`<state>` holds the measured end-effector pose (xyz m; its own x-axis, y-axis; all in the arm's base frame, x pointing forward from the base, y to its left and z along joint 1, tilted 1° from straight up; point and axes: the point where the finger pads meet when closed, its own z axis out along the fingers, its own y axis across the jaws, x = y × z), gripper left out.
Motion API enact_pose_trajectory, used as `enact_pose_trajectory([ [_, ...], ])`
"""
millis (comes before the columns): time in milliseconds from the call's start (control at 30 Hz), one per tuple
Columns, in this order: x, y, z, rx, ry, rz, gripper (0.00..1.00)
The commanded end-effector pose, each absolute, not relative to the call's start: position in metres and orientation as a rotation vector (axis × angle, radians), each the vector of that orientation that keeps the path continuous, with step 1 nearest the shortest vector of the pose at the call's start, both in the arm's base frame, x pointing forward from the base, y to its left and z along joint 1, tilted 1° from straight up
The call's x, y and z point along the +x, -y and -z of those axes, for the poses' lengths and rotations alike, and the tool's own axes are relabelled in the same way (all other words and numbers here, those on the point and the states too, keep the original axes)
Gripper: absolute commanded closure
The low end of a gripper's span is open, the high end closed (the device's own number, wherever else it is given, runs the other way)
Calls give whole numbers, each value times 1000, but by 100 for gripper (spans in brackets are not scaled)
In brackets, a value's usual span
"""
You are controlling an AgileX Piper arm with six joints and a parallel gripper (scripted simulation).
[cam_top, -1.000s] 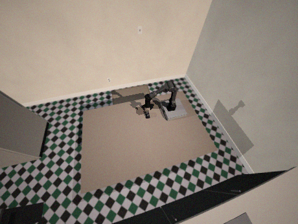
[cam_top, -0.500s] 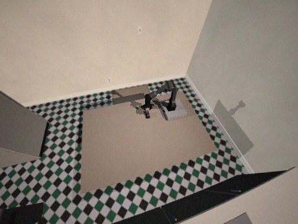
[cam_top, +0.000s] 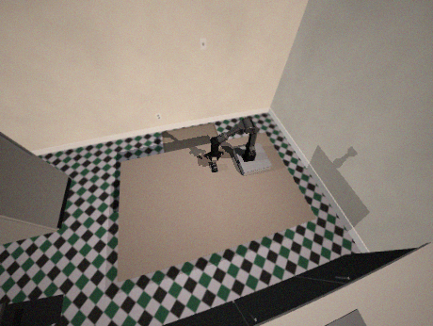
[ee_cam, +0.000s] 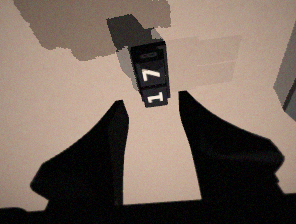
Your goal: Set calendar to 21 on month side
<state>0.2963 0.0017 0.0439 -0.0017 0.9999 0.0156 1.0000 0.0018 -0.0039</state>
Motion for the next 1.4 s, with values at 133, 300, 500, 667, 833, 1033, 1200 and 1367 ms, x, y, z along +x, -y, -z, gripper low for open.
enact_pose_trajectory([
  [133, 296, -2, -43, -2206, 2214, 8, 36],
  [300, 296, -2, -43, -2206, 2214, 8, 36],
  [500, 295, -2, -42, -2206, 2214, 8, 36],
  [667, 295, -2, -41, -2206, 2214, 7, 36],
  [833, 295, -2, -38, -2207, 2213, 6, 36],
  [1033, 295, -2, -32, -2207, 2212, 6, 36],
  [1200, 295, -3, -26, -2207, 2212, 6, 36],
  [1367, 295, -3, -21, -2207, 2212, 7, 36],
])
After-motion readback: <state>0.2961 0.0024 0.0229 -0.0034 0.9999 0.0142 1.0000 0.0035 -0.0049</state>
